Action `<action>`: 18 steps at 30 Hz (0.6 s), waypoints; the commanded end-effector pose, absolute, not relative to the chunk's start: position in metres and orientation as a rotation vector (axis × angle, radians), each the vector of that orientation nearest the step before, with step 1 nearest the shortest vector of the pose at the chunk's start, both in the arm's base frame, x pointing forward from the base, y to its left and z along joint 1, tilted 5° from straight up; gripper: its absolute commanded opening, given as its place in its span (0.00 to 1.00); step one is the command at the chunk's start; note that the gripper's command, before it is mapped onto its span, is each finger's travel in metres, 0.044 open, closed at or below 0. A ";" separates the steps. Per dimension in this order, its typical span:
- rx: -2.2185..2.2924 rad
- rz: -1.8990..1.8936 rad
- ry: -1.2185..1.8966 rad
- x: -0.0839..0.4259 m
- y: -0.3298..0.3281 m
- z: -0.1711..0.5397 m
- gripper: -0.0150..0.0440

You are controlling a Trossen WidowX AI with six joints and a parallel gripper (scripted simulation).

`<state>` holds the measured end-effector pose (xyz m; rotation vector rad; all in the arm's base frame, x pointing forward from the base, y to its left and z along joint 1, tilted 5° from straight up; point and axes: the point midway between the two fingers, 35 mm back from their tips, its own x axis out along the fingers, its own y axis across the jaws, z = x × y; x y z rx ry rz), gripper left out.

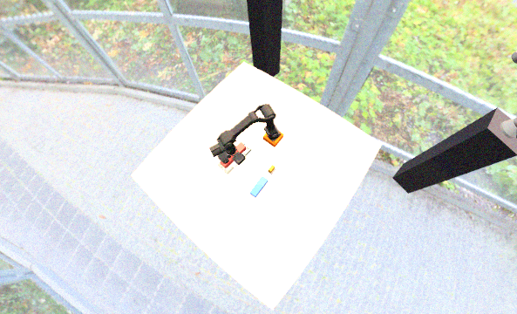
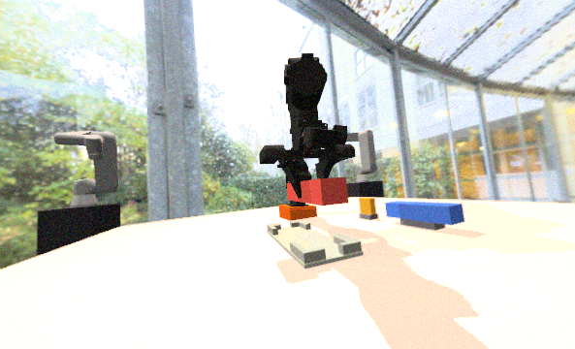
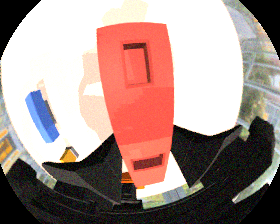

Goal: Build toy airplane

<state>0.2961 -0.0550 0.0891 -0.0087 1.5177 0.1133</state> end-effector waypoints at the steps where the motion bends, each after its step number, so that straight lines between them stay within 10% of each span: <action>1: -0.016 0.122 1.519 0.297 -0.064 0.083 0.25; 11: -0.038 0.143 1.516 0.299 -0.086 0.071 0.25; 18: -0.038 0.143 1.516 0.299 -0.086 0.071 0.57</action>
